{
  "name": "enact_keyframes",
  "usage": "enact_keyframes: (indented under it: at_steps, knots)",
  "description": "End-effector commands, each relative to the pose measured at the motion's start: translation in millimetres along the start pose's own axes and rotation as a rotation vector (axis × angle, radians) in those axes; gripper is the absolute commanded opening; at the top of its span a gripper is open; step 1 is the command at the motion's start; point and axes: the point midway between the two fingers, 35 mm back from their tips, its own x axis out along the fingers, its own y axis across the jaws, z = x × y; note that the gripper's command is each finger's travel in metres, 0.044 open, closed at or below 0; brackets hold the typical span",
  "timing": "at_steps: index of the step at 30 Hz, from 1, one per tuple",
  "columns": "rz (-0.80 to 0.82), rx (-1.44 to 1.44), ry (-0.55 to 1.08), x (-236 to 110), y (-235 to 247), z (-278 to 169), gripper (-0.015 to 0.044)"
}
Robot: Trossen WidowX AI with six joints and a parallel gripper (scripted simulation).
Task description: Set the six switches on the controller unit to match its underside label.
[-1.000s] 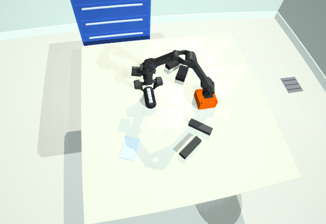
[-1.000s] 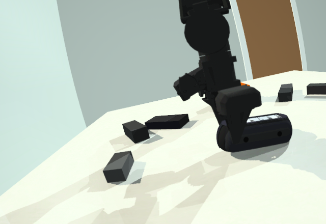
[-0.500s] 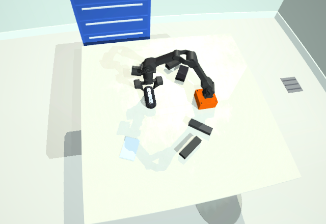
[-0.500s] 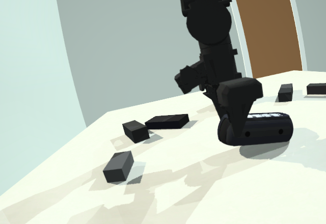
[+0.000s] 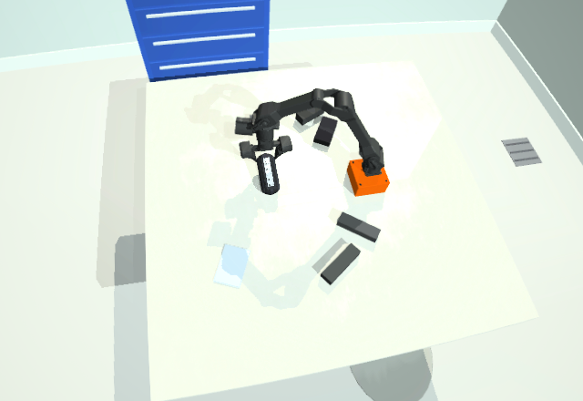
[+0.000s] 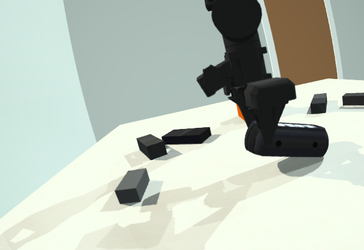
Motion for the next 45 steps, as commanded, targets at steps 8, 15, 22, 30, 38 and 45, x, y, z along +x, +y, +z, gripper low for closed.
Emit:
enact_keyframes:
  at_steps: [8, 15, 22, 30, 38, 45]
  knots:
    - [0.009, 0.0, 0.003, -11.1, 1.6, -7.0, 0.0336]
    - [0.009, 0.0, 0.003, -15.6, 1.6, -10.5, 0.0336]
    - [0.009, 0.0, 0.004, -20.1, 1.6, -14.1, 0.0336]
    - [0.009, 0.0, 0.004, -24.9, 1.6, -18.4, 0.0336]
    - [0.009, 0.0, 0.005, -29.6, 1.6, -23.0, 0.0336]
    - [0.009, 0.0, 0.005, -33.4, 1.6, -27.2, 0.0336]
